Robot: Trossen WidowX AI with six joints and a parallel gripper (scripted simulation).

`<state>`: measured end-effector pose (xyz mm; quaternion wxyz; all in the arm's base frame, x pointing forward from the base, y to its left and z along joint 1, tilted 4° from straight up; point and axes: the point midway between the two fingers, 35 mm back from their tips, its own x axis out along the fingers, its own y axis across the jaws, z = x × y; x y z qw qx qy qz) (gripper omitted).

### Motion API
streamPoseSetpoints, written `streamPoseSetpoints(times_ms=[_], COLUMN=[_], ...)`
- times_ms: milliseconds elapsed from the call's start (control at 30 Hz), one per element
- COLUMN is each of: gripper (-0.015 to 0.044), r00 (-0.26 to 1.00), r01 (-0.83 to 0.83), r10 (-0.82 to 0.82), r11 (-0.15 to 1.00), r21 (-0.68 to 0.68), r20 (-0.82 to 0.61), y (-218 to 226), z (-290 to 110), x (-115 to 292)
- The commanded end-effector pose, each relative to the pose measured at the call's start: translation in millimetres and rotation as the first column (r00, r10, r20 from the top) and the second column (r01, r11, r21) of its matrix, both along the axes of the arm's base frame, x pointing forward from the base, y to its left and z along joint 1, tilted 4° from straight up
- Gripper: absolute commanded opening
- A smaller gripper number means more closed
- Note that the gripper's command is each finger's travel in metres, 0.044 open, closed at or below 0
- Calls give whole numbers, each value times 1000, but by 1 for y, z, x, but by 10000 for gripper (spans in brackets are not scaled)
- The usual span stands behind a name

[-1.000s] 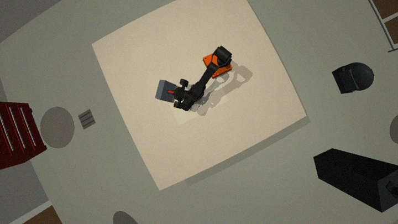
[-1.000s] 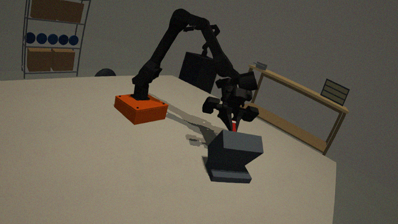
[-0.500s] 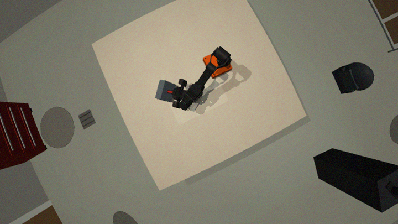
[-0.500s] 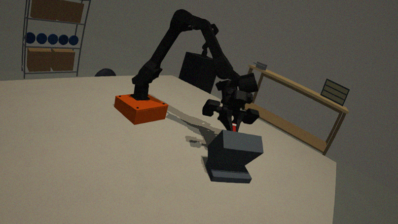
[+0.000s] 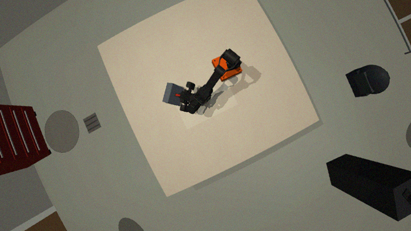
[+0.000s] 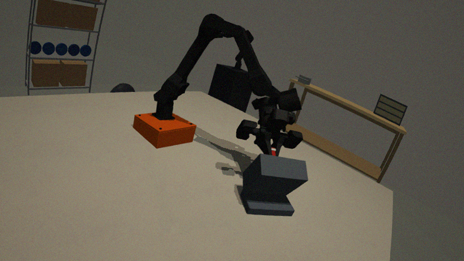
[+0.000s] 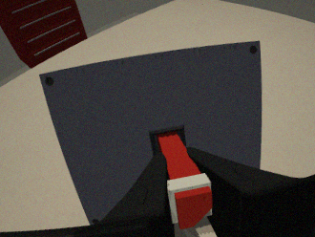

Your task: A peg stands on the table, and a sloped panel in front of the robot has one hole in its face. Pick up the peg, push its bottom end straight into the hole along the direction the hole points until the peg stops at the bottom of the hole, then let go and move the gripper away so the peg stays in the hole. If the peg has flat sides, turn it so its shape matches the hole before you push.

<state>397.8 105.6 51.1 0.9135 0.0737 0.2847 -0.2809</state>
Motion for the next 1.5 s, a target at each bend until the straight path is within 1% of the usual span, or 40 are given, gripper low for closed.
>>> streamPoseSetpoints(times_ms=[0,100,667,1467], gripper=[0,0,440,440], r00=[1000,1000,1000,1000], r01=[0,0,0,-2], r10=[0,0,0,3], r11=[1000,1000,1000,1000], r21=[0,0,1,8], r20=[0,0,-1,-13], y=[0,0,3,29], z=[0,0,2,25], x=[0,0,-3,-33])
